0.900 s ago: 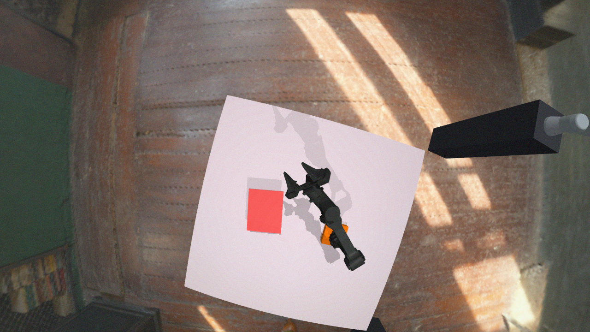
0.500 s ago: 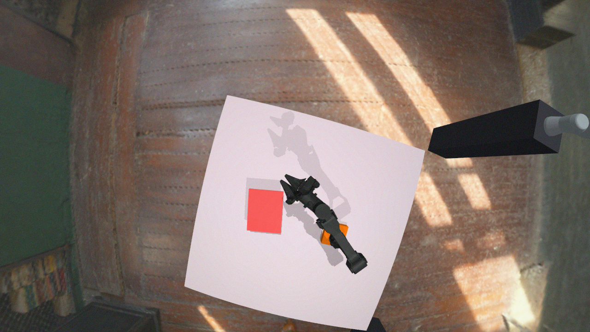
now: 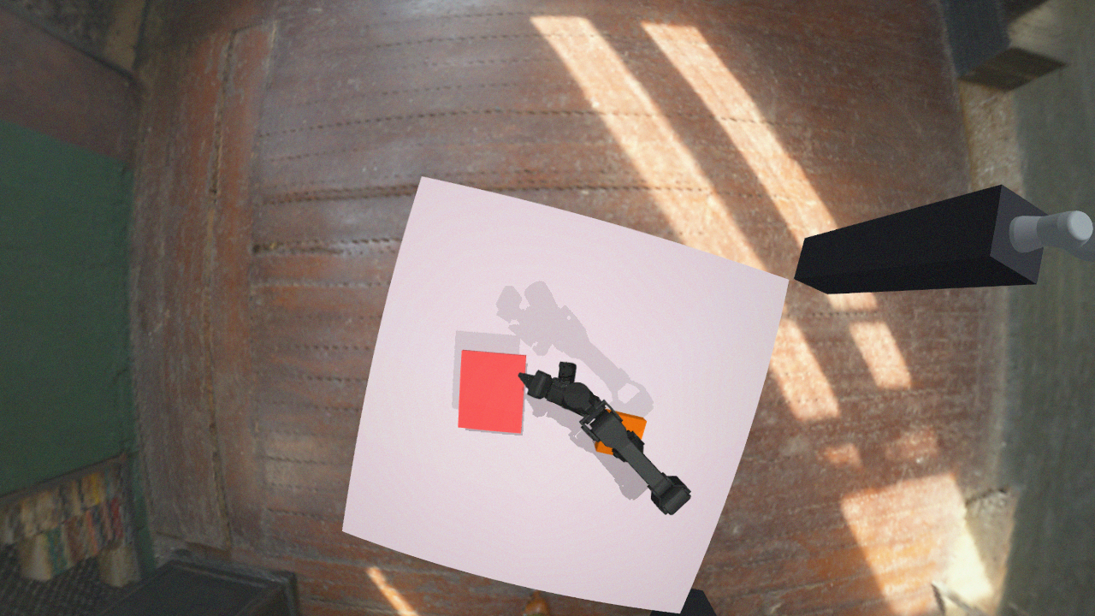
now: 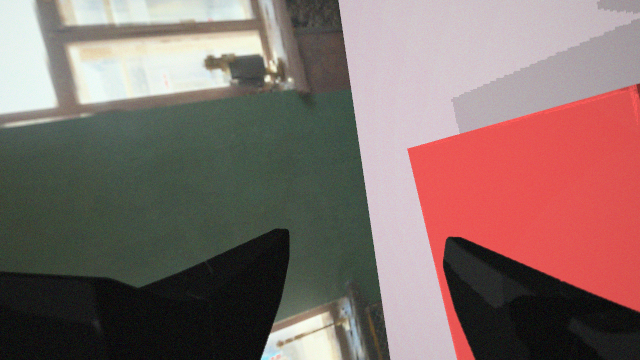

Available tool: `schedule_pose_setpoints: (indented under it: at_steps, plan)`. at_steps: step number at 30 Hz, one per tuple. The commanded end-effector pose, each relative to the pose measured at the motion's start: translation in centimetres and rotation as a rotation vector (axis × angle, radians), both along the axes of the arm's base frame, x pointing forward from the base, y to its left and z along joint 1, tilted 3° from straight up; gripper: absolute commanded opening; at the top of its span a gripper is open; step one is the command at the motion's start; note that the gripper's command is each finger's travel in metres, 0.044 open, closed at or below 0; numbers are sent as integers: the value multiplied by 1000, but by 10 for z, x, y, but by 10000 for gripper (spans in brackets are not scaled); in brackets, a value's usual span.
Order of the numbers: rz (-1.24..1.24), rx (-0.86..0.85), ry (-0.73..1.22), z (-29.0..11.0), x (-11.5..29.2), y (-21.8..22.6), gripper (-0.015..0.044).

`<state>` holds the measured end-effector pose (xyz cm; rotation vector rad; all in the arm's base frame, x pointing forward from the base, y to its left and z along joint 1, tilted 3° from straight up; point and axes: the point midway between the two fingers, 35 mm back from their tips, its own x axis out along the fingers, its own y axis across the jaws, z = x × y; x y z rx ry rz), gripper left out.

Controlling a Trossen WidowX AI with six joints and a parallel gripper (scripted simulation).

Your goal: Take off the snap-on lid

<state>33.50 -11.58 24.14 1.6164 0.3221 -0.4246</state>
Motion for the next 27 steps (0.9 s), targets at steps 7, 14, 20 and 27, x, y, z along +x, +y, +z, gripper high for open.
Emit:
schedule_pose_setpoints:
  at_steps: [7,14,20,27]
  plan:
    - [346,-146,232,-72,-47,60,235]
    - [340,-144,231,-72,-46,59,235]
    - [346,-146,232,-74,-47,60,235]
    - [346,-146,232,-123,-47,57,235]
